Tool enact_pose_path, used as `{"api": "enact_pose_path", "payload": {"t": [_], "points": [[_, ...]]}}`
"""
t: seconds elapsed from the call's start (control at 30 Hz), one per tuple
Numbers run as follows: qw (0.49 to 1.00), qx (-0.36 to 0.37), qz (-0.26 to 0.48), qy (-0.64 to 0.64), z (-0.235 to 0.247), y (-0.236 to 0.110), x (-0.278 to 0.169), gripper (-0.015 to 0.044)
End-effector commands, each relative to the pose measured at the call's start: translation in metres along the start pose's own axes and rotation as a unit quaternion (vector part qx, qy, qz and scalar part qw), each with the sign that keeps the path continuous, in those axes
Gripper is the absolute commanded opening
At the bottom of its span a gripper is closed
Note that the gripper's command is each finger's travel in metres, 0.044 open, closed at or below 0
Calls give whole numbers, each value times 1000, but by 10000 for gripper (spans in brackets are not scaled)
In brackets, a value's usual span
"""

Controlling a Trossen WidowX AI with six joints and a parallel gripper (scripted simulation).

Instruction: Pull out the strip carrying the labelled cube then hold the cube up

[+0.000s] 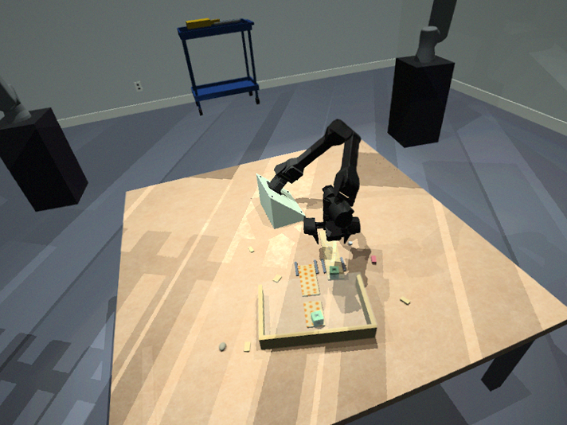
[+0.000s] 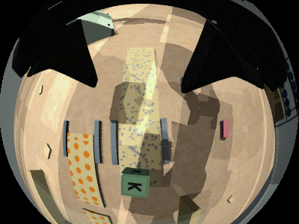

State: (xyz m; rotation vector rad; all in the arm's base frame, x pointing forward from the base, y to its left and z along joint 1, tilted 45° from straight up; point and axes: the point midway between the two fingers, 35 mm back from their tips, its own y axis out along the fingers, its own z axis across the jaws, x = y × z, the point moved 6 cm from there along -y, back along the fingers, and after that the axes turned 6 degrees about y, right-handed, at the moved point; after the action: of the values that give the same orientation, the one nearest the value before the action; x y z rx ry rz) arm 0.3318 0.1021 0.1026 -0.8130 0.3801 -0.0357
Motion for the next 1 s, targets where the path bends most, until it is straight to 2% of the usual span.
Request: {"api": "enact_pose_path", "payload": {"t": [0.0,0.77,0.97], "points": [[1000,0,1,-2,3,-1,15,440],[1000,0,-1,-4,17,-12,103,440],[1000,0,-1,-4,17,-5,103,282]]}}
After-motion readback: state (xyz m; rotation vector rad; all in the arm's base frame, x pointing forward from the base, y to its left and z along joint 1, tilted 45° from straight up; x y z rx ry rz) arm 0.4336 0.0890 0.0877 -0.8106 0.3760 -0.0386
